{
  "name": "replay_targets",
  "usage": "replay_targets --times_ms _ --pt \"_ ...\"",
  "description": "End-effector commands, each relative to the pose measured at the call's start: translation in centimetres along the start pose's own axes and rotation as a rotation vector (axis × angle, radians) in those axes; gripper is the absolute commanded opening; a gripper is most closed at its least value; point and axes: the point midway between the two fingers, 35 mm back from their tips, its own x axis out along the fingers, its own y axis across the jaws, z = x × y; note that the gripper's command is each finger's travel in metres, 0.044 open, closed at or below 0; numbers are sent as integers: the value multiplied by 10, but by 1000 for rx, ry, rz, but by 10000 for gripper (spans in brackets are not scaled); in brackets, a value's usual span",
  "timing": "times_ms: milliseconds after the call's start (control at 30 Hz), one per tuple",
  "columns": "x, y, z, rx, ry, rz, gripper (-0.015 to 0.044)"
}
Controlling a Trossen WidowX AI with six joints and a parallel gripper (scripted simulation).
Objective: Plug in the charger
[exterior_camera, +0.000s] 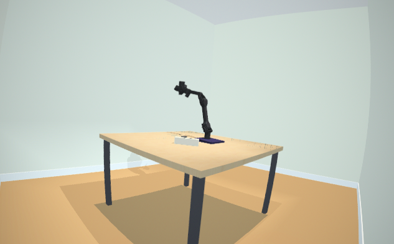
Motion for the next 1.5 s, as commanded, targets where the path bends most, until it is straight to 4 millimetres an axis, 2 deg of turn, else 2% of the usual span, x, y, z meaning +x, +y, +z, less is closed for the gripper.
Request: replay_targets --times_ms 0,367,733,1100,1467 --pt "-15 11 -19 -82 63 61 440" --pt "-74 35 -93 -368 272 270 440" --pt "-147 38 -164 -662 465 496 440" --pt "-227 16 -223 -952 641 734 440" --pt "-306 -28 -266 -1239 802 975 440"
